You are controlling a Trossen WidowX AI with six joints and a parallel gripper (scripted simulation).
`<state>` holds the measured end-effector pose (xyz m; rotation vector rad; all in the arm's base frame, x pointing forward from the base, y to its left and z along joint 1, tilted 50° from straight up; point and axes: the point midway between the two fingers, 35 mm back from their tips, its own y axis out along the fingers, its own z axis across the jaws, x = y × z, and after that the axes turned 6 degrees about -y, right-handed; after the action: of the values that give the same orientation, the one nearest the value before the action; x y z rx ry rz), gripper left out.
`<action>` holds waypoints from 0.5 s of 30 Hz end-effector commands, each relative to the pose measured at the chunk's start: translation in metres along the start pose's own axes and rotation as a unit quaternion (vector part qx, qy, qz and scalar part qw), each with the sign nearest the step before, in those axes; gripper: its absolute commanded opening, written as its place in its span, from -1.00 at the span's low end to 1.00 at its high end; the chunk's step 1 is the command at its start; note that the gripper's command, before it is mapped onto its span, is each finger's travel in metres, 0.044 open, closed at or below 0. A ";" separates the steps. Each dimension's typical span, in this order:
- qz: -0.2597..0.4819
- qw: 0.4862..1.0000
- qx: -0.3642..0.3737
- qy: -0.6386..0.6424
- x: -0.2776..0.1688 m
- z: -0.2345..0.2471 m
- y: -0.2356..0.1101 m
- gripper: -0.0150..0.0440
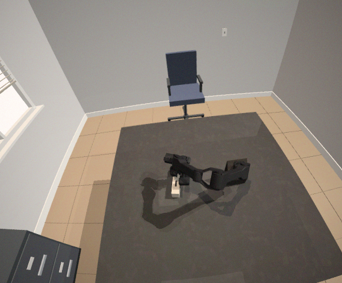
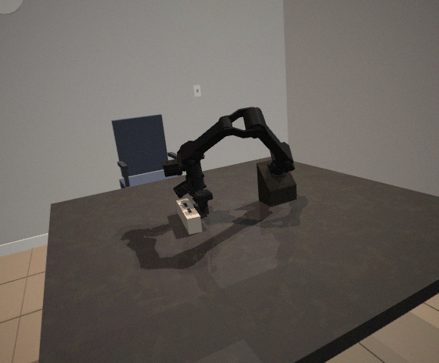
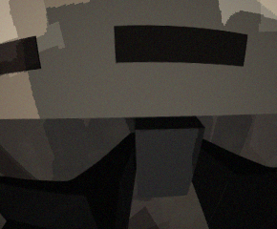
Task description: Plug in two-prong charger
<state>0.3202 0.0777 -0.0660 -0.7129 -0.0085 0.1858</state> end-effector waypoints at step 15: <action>0.000 1.000 0.002 0.002 0.007 -0.001 0.000 -0.49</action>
<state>0.3229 0.0782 -0.0660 -0.7102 0.0004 0.1892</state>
